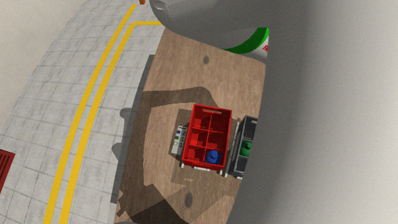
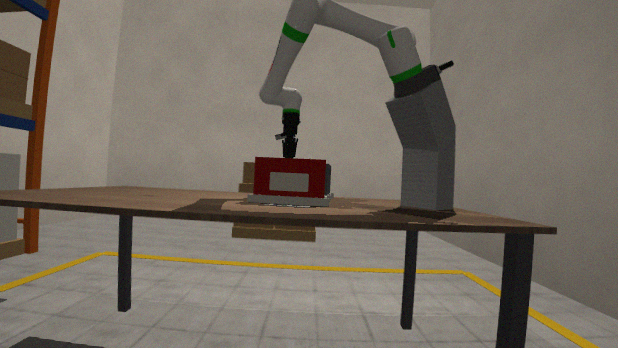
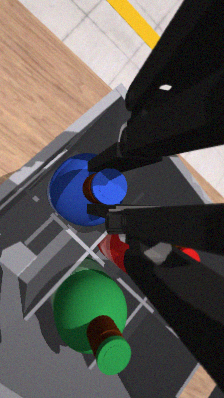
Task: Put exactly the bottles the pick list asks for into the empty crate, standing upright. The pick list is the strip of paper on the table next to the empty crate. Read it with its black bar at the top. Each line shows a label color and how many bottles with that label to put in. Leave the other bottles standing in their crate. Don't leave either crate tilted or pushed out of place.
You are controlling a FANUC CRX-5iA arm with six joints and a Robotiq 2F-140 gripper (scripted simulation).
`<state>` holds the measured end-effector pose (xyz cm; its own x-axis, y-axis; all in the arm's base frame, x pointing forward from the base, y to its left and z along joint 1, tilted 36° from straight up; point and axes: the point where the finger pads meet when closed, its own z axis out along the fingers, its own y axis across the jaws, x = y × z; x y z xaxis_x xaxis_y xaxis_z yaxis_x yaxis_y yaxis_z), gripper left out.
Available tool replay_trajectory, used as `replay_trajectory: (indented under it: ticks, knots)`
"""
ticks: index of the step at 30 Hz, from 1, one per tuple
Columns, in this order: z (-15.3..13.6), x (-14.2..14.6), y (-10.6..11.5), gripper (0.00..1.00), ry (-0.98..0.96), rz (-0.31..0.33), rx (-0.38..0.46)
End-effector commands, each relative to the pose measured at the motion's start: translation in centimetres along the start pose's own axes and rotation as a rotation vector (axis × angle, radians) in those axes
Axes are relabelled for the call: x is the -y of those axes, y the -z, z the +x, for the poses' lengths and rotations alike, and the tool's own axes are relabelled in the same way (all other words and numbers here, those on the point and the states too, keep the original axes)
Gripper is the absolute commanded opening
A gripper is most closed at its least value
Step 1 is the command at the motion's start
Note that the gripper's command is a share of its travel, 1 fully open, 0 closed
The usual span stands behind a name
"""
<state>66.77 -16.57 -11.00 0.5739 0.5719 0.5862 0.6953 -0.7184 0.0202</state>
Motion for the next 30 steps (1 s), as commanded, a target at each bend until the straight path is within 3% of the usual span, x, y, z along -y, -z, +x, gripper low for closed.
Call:
replay_trajectory:
  ticks: [1, 16, 30]
  knots:
    - [0.0, -0.1, 0.1, 0.10, 0.000, -0.002, 0.000]
    - [0.0, -0.1, 0.4, 0.10, 0.000, -0.002, 0.000]
    - [0.0, -0.1, 2.8, 0.10, 0.000, -0.002, 0.000]
